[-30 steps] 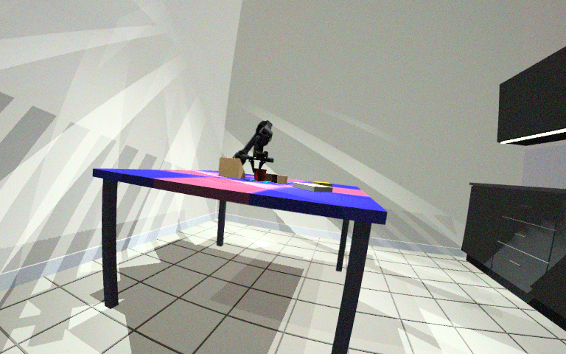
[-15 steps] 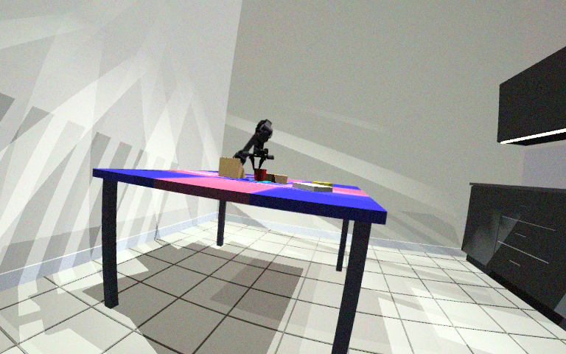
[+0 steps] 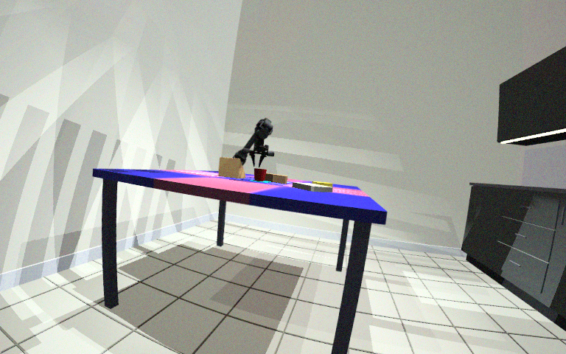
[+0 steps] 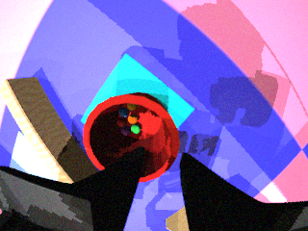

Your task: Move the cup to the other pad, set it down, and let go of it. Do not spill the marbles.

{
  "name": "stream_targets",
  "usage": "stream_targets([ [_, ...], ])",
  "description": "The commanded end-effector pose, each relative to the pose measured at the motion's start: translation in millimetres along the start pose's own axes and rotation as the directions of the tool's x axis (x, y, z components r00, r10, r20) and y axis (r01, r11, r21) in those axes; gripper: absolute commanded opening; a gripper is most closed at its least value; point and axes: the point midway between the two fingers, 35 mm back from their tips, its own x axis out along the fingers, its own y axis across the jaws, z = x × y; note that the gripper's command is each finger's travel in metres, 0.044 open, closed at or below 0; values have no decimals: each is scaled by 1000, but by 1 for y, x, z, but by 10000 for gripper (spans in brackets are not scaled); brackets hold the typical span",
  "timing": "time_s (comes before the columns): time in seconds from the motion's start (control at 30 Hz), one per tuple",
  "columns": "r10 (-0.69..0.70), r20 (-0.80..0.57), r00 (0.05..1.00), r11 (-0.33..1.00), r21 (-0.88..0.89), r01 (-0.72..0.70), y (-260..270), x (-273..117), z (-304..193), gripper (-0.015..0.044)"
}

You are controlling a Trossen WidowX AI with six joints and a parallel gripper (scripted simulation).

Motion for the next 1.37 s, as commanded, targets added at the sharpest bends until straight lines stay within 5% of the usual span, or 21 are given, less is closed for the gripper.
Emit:
stream_targets([
  [0.0, -1, 9, 1000, 1000, -7, 1, 0, -8, 0, 128],
  [0.17, -1, 9, 1000, 1000, -7, 1, 0, -12, -1, 128],
  [0.57, 1, 1, 1000, 1000, 1, -1, 0, -13, 0, 440],
  [1.33, 1, 12, 1000, 1000, -2, -1, 5, -69, 0, 440],
])
